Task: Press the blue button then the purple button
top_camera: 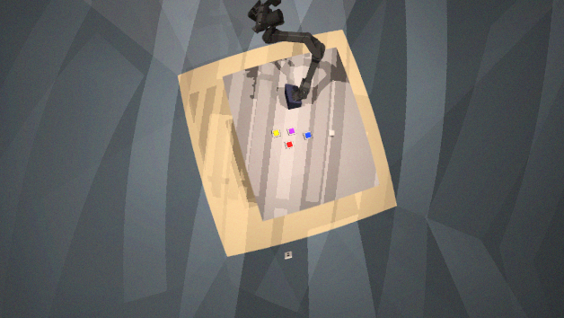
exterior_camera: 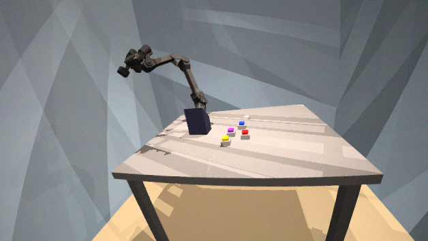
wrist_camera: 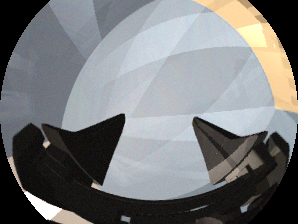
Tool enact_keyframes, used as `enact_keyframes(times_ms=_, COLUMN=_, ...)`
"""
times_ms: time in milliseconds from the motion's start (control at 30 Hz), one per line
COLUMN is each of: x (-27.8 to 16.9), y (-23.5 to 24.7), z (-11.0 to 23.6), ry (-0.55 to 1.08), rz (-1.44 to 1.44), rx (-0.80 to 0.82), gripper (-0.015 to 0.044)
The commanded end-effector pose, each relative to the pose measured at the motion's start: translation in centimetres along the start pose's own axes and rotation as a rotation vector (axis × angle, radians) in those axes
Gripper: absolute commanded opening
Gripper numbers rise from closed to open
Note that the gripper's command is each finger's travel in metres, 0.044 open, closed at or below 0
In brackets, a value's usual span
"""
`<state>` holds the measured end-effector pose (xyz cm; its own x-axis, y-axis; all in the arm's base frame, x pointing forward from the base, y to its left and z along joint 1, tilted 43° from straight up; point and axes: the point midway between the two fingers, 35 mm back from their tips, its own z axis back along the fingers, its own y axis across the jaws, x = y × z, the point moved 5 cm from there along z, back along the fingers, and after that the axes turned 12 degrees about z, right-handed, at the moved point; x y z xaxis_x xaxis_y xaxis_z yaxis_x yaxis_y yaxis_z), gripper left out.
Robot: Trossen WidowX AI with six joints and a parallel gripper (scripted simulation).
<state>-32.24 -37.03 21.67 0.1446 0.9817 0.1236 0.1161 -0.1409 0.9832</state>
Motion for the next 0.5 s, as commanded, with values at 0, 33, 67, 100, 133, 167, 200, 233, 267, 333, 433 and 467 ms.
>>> enact_keyframes(times_ms=0, x=-0.3, y=0.0, z=0.3, ry=0.017, rz=0.016, rx=0.001, gripper=0.04)
enact_keyframes(times_ms=33, x=-1.2, y=0.1, z=1.4, ry=0.07, rz=0.066, rx=0.005, gripper=0.04)
enact_keyframes(times_ms=67, x=-2.6, y=0.3, z=3.3, ry=0.157, rz=0.147, rx=0.014, gripper=0.04)
enact_keyframes(times_ms=100, x=-4.2, y=0.3, z=5.7, ry=0.262, rz=0.244, rx=0.031, gripper=0.04)
enact_keyframes(times_ms=133, x=-4.6, y=0.4, z=6.4, ry=0.293, rz=0.272, rx=0.037, gripper=0.04)
enact_keyframes(times_ms=167, x=-5.1, y=0.4, z=7.3, ry=0.333, rz=0.308, rx=0.046, gripper=0.04)
enact_keyframes(times_ms=200, x=-5.7, y=0.4, z=8.5, ry=0.381, rz=0.352, rx=0.057, gripper=0.04)
enact_keyframes(times_ms=233, x=-6.4, y=0.4, z=9.9, ry=0.436, rz=0.401, rx=0.072, gripper=0.04)
enact_keyframes(times_ms=267, x=-7.0, y=0.3, z=11.3, ry=0.493, rz=0.452, rx=0.088, gripper=0.04)
enact_keyframes(times_ms=333, x=-8.1, y=0.2, z=14.3, ry=0.607, rz=0.552, rx=0.127, gripper=0.04)
enact_keyframes(times_ms=433, x=-9.2, y=-0.1, z=18.8, ry=0.77, rz=0.693, rx=0.195, gripper=0.04)
enact_keyframes(times_ms=467, x=-9.4, y=-0.3, z=20.3, ry=0.822, rz=0.737, rx=0.219, gripper=0.04)
